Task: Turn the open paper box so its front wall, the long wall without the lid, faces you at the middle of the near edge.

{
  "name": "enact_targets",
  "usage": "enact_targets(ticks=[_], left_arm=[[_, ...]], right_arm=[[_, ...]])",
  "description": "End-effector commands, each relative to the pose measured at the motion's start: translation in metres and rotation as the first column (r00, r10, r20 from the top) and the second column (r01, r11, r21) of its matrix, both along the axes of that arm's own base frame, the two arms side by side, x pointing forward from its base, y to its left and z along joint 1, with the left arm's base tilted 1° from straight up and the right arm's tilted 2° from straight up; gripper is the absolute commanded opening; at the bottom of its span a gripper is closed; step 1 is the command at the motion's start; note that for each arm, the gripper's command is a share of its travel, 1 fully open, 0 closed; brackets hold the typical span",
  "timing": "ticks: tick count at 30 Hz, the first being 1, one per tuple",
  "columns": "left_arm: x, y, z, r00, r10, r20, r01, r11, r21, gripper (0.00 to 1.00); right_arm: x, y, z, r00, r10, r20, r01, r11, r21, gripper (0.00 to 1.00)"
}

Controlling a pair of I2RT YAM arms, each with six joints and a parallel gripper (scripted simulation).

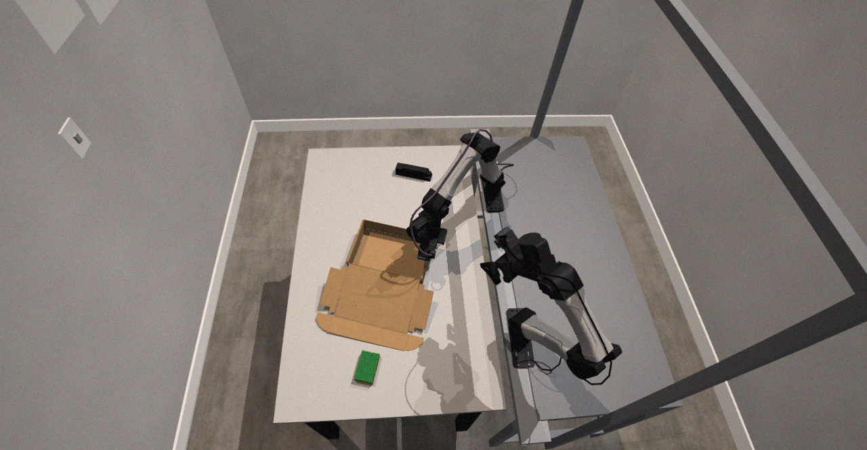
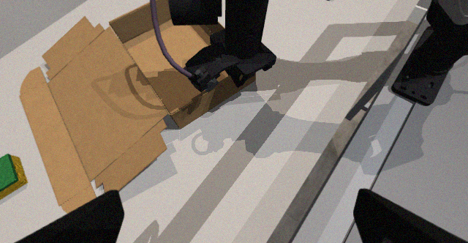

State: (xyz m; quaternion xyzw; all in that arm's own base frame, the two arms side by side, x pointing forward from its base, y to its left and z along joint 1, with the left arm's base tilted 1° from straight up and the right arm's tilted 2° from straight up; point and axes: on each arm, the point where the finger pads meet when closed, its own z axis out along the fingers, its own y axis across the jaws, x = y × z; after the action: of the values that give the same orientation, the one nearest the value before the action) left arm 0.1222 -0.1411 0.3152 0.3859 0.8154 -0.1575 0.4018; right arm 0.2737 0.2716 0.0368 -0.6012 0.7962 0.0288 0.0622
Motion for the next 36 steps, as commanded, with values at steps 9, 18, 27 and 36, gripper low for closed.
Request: enact_targets(ticks=[9, 18, 27, 36], left_arm=[[0.001, -0.001, 0.003, 1.0, 0.003, 0.008, -0.003, 1.0, -0.009, 1.0], [0.001, -0.001, 0.003, 1.0, 0.003, 0.008, -0.003, 1.0, -0.009, 1.0], [0.001, -0.001, 0.003, 1.0, 0.003, 0.008, -0.003, 1.0, -0.009, 1.0], [0.001, -0.001, 0.003, 1.0, 0.003, 0.008, -0.003, 1.0, -0.009, 1.0]], right_arm=[[-0.013, 0.011, 0.008, 0.994, -0.105, 0.021, 0.104, 0.994, 0.026, 0.0], [-0.019, 0.016, 0.008, 0.986, -0.167, 0.021, 0.166, 0.986, 0.031, 0.0], [-0.024, 0.022, 0.008, 0.972, -0.235, 0.02, 0.234, 0.972, 0.036, 0.0], [-0.028, 0.031, 0.0, 0.953, -0.303, 0.013, 0.303, 0.953, 0.025, 0.0]])
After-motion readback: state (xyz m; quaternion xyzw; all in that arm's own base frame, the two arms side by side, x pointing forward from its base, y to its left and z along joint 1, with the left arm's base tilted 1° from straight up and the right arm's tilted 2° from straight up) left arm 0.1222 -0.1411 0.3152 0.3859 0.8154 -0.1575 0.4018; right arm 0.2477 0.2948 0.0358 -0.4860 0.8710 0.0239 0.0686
